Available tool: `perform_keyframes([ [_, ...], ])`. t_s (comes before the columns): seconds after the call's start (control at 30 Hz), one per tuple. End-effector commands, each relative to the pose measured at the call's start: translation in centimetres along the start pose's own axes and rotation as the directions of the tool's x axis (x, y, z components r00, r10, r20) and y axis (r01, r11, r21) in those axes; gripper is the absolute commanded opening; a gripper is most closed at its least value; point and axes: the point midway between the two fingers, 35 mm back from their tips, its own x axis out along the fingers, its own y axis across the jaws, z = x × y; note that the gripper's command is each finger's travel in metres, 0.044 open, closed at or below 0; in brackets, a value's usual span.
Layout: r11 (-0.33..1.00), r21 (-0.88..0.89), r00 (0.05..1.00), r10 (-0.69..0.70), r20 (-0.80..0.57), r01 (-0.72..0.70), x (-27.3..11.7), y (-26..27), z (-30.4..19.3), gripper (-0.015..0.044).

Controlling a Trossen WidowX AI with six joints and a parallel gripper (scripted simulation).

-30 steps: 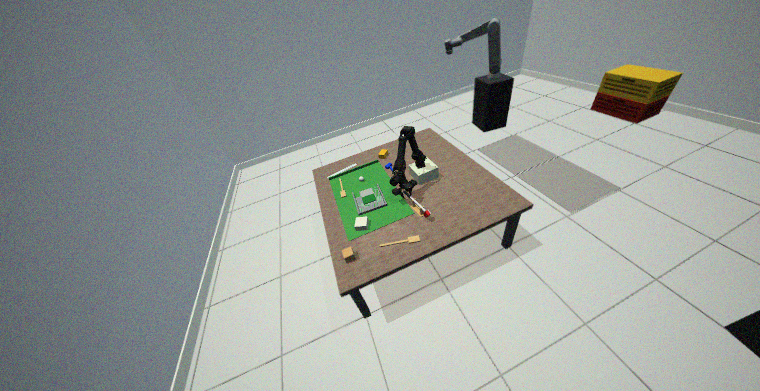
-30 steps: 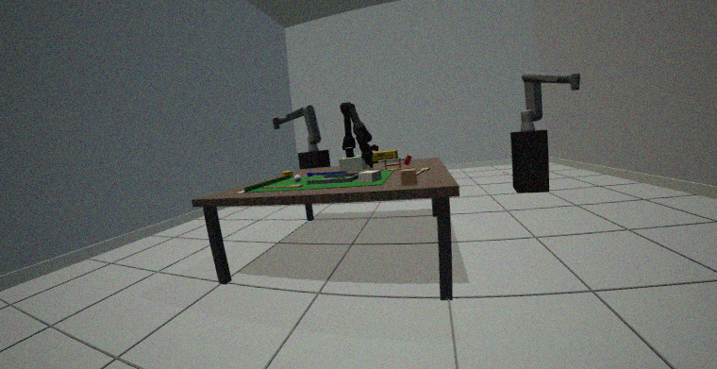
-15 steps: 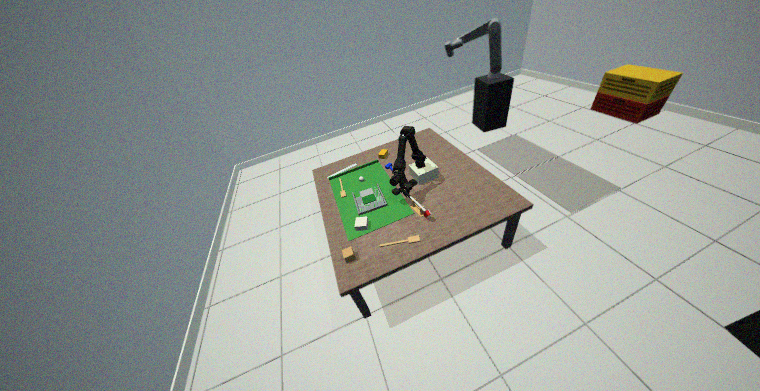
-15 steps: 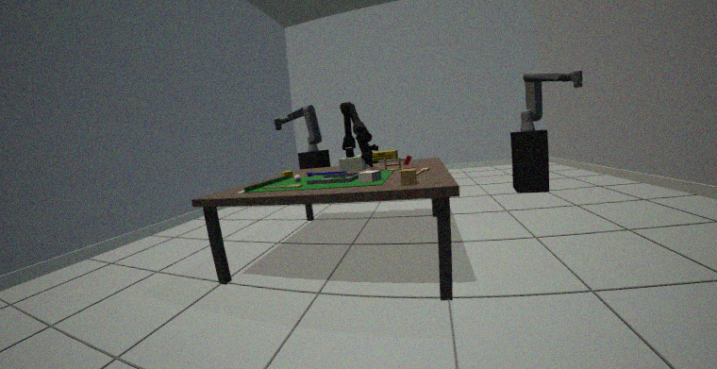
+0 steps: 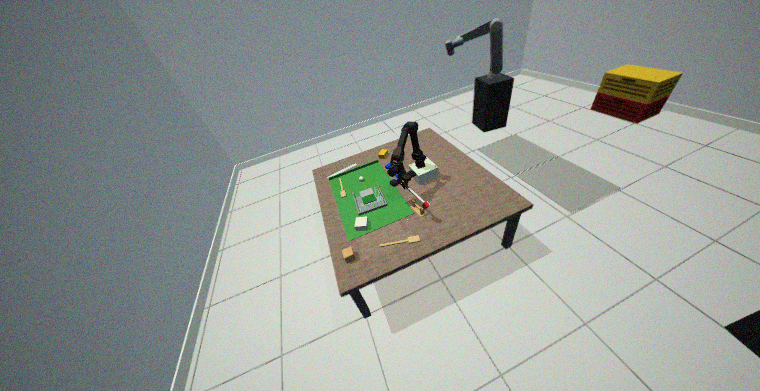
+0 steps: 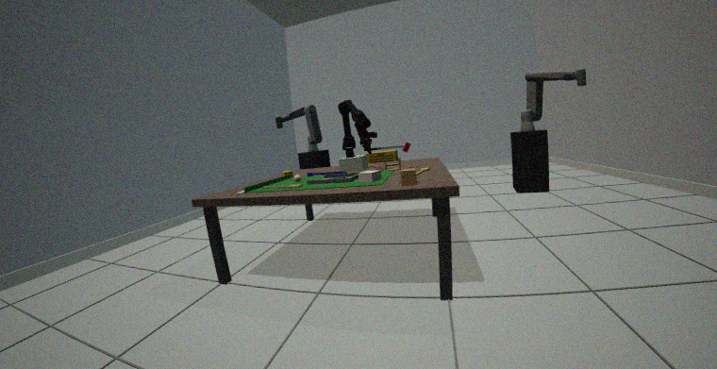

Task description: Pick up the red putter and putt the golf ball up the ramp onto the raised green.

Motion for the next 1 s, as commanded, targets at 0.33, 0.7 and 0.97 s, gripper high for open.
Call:
perform_keyframes([
  [0.33, 0.995, 0.099, 1.000, -0.029, -0.007, 0.030, -1.4, -1.6, -1.9, 0.0000],
  [0.7, 0.941, 0.330, 0.996, -0.068, -0.051, 0.081, -3.1, -4.6, -7.2, 0.0000],
  [0.97, 0.864, 0.489, 0.992, -0.088, -0.090, 0.121, -4.4, -5.9, -11.5, 0.0000],
])
